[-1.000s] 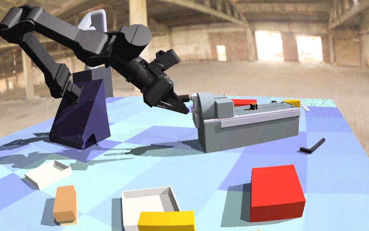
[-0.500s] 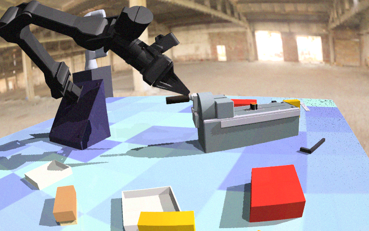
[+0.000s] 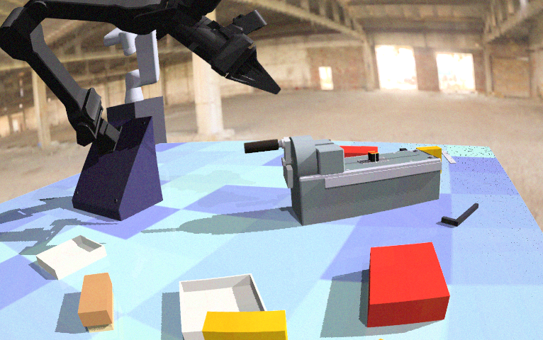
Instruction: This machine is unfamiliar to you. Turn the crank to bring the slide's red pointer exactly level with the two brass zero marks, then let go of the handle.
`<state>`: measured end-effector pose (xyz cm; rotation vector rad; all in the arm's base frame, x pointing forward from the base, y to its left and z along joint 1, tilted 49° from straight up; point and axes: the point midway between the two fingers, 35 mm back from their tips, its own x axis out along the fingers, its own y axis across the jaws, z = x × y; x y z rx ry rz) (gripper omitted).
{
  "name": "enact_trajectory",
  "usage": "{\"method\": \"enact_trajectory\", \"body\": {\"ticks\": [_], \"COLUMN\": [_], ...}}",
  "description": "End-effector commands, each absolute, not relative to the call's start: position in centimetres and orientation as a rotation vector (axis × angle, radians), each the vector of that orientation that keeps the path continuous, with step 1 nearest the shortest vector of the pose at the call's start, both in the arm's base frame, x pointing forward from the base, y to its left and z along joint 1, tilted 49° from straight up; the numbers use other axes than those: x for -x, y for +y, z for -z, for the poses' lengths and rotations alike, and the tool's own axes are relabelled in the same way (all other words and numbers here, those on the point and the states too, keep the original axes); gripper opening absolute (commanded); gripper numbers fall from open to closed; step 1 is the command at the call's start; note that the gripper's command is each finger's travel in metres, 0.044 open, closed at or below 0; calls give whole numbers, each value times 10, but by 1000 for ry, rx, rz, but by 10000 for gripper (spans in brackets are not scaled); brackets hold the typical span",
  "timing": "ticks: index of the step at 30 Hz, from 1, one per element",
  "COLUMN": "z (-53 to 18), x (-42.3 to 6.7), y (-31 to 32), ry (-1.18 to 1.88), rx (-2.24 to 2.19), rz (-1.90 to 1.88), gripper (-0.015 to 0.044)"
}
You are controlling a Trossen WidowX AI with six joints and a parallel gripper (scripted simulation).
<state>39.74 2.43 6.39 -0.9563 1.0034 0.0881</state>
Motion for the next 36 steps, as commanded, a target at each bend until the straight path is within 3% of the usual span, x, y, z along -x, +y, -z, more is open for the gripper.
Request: {"method": "enact_trajectory", "body": {"ticks": [1, 25, 36], "z": [-56, -7, 32], "x": [-409, -480, -476], "y": [30, 71, 28], "ry": [1026, 946, 944], "rx": [944, 839, 841], "rz": [-28, 403, 408], "gripper": [440, 440, 440]}}
